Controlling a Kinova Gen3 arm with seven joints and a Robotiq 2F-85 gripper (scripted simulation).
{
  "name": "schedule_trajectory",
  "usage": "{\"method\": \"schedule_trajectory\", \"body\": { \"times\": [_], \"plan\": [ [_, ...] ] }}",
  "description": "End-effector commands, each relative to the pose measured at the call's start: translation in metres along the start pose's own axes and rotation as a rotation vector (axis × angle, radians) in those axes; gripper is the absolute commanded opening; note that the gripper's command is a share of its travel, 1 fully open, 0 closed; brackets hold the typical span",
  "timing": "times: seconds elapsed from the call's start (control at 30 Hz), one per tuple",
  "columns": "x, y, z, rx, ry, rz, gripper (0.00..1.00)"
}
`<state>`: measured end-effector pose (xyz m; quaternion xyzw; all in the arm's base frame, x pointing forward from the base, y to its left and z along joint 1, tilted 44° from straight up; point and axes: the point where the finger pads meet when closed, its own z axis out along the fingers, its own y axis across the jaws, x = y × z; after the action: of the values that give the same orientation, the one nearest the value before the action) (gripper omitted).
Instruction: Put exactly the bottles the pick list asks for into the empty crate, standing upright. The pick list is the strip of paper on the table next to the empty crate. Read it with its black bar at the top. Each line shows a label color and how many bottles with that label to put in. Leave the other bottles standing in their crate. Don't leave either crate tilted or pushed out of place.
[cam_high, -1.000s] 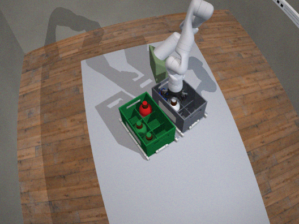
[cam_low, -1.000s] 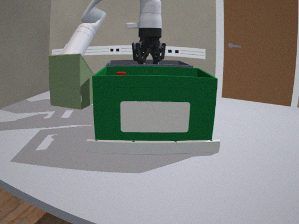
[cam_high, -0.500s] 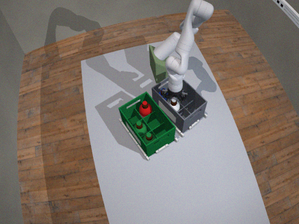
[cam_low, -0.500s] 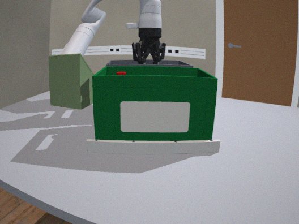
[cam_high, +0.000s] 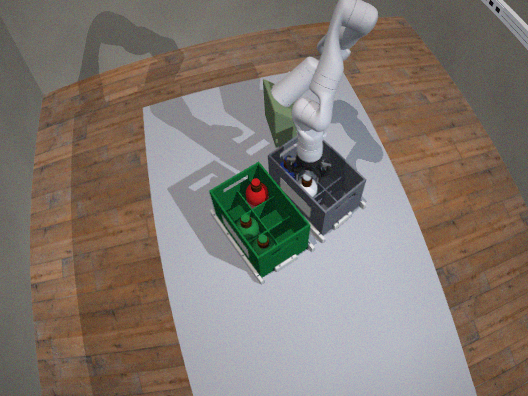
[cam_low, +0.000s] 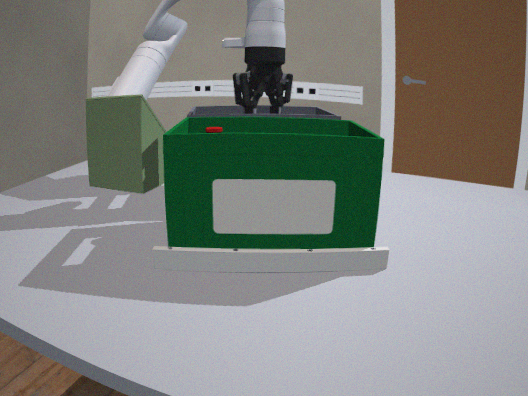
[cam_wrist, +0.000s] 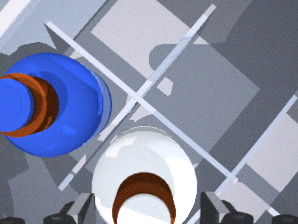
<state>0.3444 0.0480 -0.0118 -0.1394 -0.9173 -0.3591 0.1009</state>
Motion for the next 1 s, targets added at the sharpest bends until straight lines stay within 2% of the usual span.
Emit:
{"method": "schedule_trajectory", "body": {
  "times": [0.0, 0.97],
  "plan": [
    [-0.001, 0.000, -0.009, 0.000, -0.002, 0.000, 0.67],
    [-0.001, 0.000, -0.076, 0.000, -0.002, 0.000, 0.67]
  ]
}}
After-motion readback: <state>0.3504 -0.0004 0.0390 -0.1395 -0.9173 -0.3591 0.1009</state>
